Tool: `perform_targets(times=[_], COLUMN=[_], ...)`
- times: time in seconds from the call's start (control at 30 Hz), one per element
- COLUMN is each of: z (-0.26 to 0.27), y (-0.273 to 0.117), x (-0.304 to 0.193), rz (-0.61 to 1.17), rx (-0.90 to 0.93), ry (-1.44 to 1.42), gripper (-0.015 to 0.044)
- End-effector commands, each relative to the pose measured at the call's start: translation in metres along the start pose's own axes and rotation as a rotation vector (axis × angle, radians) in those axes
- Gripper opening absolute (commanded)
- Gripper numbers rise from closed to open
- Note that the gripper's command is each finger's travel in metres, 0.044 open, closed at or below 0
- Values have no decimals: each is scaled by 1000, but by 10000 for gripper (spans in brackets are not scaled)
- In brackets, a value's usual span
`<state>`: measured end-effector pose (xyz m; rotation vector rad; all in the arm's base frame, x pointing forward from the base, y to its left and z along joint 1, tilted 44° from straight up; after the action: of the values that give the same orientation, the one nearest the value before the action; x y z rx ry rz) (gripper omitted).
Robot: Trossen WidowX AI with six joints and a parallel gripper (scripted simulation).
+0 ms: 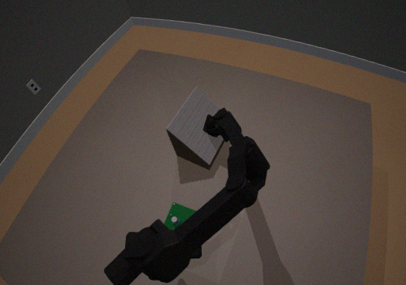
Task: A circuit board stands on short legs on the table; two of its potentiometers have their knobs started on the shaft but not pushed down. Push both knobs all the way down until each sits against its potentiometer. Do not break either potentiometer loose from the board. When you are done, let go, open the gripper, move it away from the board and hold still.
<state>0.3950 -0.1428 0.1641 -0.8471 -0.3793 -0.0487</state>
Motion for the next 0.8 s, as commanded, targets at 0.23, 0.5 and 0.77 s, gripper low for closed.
perform_targets(times=[0.23,0.5,0.77], z=[0,0,0], y=[13,26,28], x=[1,1,1], rz=[2,1,1], rx=[7,8,8], ry=[7,6,6], gripper=[0,0,0])
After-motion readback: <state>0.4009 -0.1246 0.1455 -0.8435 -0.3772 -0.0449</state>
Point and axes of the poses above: the point midway between the two fingers, 35 mm back from their tips, its own y axis out along the fingers, its own z axis across the jaws, x = y × z, the point moved 9 cm from there along -y, back along the fingers, and after that the axes turned 1 degree about y, right-handed, at the moved point
